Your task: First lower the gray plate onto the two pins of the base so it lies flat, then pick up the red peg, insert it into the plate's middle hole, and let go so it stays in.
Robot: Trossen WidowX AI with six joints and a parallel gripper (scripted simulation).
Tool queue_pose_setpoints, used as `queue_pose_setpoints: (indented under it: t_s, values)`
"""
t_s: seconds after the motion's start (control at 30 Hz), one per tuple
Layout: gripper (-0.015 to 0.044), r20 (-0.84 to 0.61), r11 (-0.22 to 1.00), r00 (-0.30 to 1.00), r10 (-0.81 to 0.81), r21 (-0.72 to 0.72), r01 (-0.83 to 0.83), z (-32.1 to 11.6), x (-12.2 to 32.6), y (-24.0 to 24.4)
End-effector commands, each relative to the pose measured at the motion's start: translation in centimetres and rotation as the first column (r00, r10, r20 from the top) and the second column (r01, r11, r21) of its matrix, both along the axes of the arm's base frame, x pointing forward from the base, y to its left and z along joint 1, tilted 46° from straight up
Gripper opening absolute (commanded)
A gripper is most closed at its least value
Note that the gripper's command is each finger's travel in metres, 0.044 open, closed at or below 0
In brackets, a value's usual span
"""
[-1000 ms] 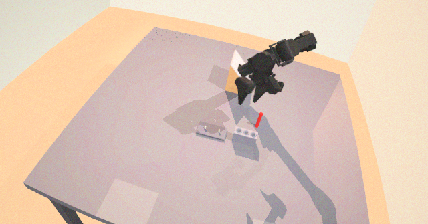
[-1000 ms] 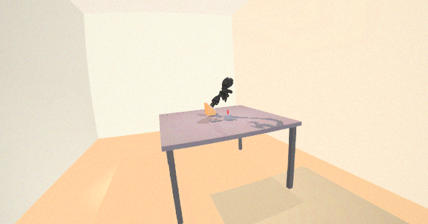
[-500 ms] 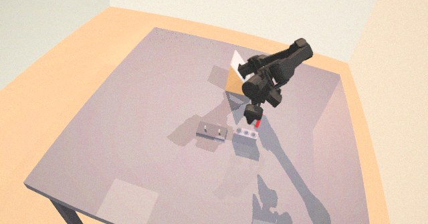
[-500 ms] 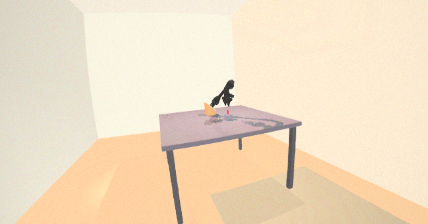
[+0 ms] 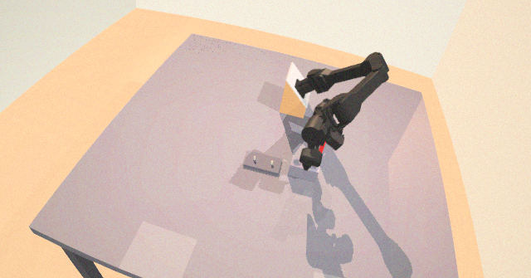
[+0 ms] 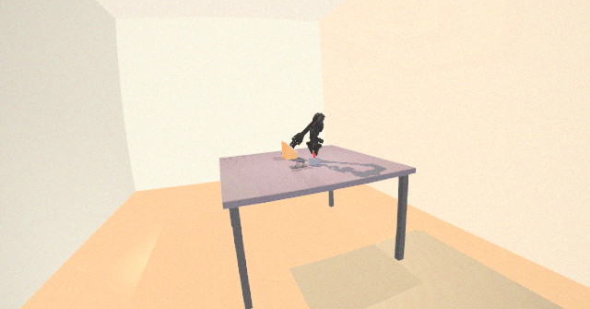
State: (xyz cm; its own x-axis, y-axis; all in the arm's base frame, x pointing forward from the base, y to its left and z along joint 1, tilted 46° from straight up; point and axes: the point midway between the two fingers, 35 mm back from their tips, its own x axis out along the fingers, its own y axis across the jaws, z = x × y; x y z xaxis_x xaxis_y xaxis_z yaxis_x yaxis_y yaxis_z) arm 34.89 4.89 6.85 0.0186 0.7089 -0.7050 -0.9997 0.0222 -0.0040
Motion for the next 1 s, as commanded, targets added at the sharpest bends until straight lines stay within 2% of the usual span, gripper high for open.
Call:
queue_pose_setpoints:
  t_s: [0.0, 0.97]
  values:
    - [0.0440, -0.006, 1.000, 1.000, -0.004, 0.005, 0.004, -0.9, -0.2, 0.8]
    - [0.0440, -0.006, 1.000, 1.000, -0.004, 0.006, 0.004, -3.9, -0.1, 3.8]
